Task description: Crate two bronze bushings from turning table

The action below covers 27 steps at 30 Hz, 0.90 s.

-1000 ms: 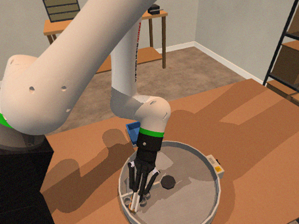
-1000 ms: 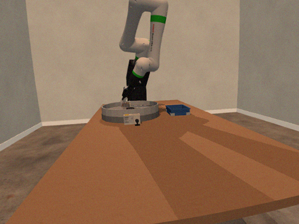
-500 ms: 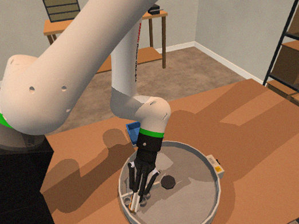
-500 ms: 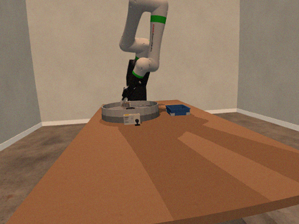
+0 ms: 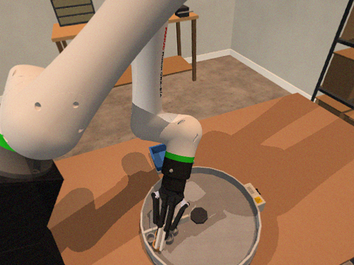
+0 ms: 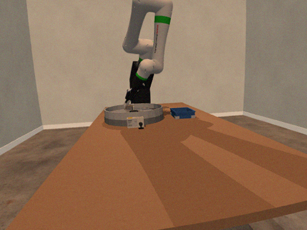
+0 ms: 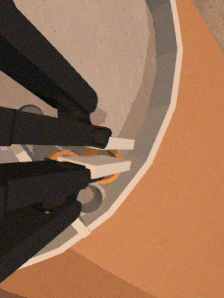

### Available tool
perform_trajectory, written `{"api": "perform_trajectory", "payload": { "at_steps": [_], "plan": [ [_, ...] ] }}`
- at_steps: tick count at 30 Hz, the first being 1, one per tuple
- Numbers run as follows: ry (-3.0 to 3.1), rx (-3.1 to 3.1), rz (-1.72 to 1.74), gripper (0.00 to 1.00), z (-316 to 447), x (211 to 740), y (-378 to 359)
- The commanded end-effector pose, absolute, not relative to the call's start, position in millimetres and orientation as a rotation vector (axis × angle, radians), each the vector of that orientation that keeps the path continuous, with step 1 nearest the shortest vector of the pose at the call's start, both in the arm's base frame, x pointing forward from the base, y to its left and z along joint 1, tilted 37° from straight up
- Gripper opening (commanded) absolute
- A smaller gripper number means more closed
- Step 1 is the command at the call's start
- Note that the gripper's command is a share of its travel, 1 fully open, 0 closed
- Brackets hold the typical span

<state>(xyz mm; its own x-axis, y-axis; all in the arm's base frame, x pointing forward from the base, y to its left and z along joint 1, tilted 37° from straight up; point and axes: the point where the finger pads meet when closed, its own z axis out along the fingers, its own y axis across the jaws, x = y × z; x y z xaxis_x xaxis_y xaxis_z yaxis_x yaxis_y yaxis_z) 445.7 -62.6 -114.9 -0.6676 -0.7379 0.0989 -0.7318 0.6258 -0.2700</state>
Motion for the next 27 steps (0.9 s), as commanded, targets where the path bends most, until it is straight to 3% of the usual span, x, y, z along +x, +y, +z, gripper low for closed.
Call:
{"api": "perform_trajectory", "payload": {
  "at_steps": [1, 7, 8, 27],
  "plan": [
    [2.813, -1.272, -0.453, 0.06, -114.8, 445.7, -62.7],
    [2.813, -1.272, -0.453, 0.06, -114.8, 445.7, -62.7],
    [2.813, -1.272, -0.453, 0.0, -114.8, 445.7, -62.7],
    [2.813, -1.272, -0.453, 0.0, -114.8, 445.7, -62.7]
  ]
}}
